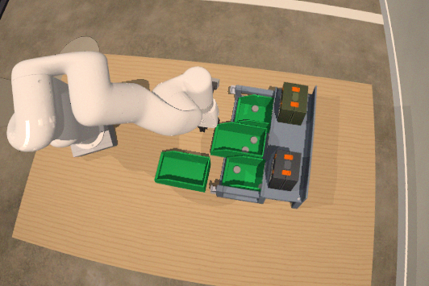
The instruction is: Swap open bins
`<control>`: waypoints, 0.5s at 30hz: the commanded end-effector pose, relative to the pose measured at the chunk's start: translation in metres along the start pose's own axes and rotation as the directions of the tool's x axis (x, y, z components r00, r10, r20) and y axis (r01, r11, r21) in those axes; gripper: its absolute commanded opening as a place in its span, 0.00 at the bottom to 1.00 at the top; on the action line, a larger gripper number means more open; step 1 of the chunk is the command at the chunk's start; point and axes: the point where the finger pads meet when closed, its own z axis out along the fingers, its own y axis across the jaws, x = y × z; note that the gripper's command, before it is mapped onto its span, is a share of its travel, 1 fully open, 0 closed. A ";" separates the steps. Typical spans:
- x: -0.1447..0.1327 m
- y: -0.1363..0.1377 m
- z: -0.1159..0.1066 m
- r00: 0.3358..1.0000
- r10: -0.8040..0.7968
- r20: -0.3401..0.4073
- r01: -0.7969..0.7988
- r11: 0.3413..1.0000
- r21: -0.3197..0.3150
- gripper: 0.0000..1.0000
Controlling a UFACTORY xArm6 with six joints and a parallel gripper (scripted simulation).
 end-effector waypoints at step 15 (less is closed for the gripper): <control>0.001 0.001 0.040 1.000 0.001 -0.001 -0.001 1.000 -0.003 0.00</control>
